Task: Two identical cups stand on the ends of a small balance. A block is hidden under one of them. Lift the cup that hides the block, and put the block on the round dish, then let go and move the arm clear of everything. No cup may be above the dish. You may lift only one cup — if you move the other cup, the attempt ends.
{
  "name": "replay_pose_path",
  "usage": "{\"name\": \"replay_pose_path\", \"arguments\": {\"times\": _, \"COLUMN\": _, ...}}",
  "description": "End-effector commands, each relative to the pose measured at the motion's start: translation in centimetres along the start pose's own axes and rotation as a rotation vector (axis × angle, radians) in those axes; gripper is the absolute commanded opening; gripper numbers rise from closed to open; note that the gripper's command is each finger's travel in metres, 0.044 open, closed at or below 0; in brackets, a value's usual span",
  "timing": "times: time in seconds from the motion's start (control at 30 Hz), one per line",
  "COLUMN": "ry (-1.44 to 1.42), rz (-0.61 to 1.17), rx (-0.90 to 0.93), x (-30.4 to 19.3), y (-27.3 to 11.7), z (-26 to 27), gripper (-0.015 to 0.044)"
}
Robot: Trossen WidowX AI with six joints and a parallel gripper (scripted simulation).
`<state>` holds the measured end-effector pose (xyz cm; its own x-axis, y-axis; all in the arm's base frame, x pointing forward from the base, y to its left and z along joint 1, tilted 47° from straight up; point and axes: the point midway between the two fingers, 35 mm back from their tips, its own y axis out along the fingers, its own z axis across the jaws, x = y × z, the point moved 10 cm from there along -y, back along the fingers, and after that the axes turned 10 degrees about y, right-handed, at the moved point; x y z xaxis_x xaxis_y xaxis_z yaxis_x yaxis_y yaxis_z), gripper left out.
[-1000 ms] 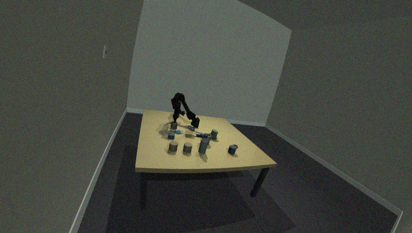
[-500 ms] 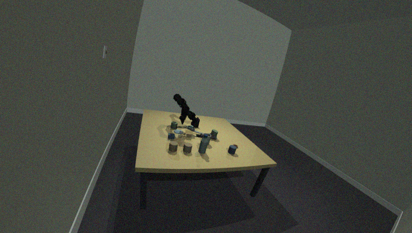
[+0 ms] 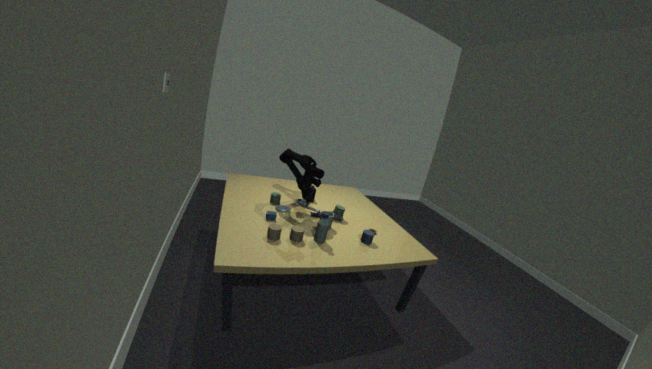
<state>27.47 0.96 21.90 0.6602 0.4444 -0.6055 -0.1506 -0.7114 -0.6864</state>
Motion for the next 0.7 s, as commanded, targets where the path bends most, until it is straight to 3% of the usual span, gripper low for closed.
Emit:
{"name": "replay_pose_path", "arguments": {"times": 0.0, "ry": 0.015, "rz": -0.001, "rx": -0.002, "x": 0.1, "y": 0.8, "z": -0.1, "gripper": 0.0260}}
{"name": "replay_pose_path", "arguments": {"times": 0.67, "ry": 0.016, "rz": -0.001, "rx": -0.003, "x": 0.1, "y": 3.8, "z": -0.2, "gripper": 0.0260}}
